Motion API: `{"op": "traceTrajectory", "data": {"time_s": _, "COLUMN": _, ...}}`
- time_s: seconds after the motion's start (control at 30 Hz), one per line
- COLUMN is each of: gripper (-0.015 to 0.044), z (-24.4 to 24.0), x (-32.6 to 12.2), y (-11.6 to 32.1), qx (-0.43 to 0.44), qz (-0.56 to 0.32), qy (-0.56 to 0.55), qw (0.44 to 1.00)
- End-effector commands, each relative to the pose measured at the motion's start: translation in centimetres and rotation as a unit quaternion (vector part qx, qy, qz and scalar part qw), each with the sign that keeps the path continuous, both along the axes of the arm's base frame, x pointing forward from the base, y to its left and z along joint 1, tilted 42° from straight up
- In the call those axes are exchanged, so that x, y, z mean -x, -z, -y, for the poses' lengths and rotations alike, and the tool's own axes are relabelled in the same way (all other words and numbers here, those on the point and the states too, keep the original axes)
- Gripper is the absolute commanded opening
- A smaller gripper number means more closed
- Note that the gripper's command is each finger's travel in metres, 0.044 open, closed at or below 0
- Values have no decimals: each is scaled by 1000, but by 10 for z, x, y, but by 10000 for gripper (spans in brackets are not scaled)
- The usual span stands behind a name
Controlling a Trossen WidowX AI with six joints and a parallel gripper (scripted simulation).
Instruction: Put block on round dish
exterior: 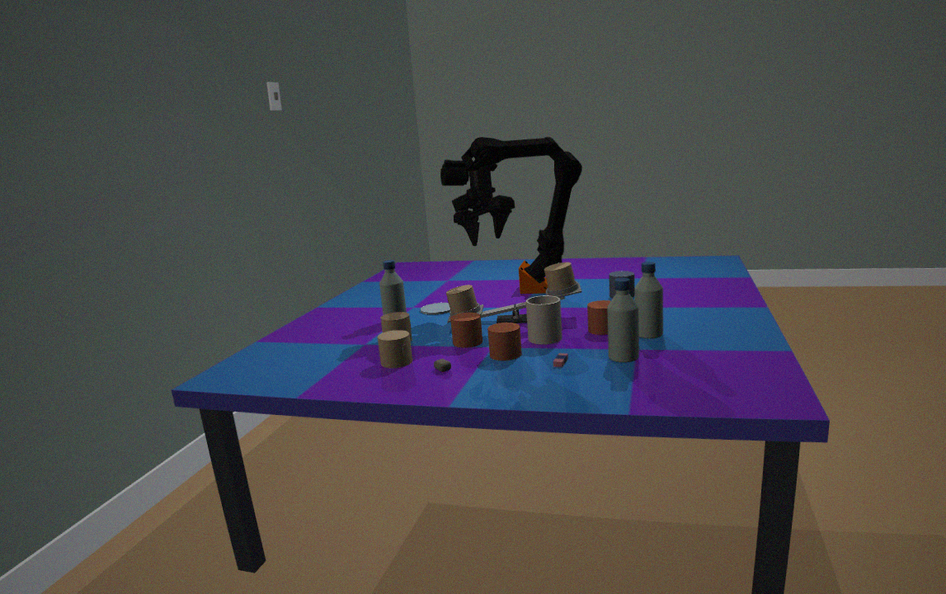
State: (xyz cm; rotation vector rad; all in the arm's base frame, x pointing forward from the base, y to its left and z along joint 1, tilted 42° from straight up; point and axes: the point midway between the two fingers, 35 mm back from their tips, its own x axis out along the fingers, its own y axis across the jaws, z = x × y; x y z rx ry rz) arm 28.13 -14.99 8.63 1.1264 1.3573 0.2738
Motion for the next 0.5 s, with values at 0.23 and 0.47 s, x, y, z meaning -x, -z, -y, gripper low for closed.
{"op": "traceTrajectory", "data": {"time_s": 0.23, "gripper": 440, "z": -4, "x": -33, "y": 32, "qx": -5, "qz": -170, "qy": 53, "qw": 984}}
{"op": "traceTrajectory", "data": {"time_s": 0.47, "gripper": 440, "z": -9, "x": -53, "y": 56, "qx": 2, "qz": -274, "qy": 98, "qw": 957}}
